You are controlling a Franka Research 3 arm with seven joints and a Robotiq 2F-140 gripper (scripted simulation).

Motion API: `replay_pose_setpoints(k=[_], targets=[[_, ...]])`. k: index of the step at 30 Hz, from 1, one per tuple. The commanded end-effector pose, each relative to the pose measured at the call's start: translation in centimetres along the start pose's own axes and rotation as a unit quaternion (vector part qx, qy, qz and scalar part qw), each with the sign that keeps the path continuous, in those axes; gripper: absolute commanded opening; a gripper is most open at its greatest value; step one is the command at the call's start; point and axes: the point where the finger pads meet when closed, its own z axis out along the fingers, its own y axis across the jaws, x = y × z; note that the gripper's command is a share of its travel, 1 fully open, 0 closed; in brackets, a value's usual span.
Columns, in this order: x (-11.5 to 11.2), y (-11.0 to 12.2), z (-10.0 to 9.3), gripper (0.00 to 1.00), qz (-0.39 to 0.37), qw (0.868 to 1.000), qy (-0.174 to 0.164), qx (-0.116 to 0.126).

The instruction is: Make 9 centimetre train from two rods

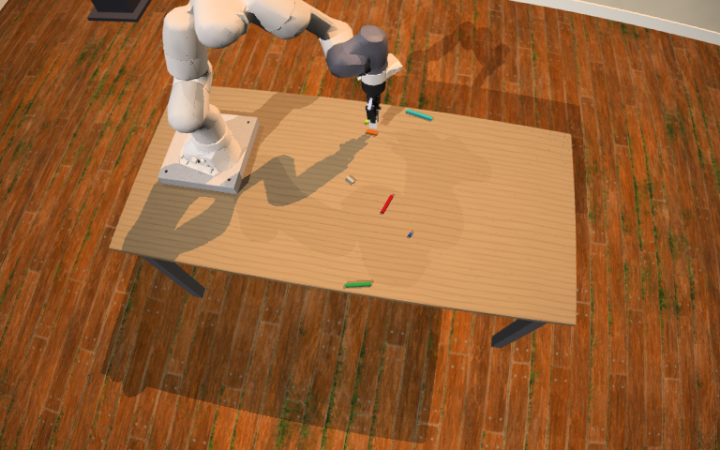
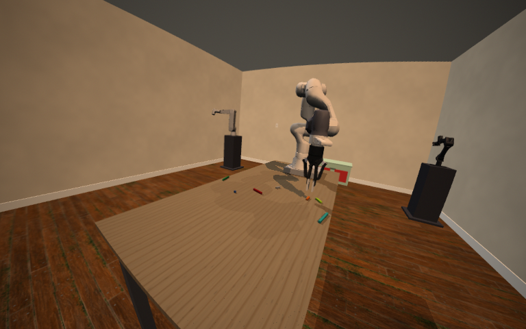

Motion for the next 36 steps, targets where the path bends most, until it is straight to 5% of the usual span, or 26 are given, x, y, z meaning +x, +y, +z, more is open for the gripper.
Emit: replay_pose_setpoints(k=[1, 13, 14, 33, 36], targets=[[-0.5, 0.3, -1.7, 0.23, -0.004, 1.0, -0.01, -0.003], [-0.5, 0.3, -3.6, 0.23, -0.004, 1.0, -0.01, -0.003], [-0.5, 0.3, -3.6, 1.0, -0.004, 1.0, -0.01, -0.003], [-0.5, 0.3, -3.6, 1.0, -0.004, 1.0, -0.01, -0.003], [-0.8, -0.8, -3.1, 1.0, -0.089, 0.996, -0.01, -0.004]])
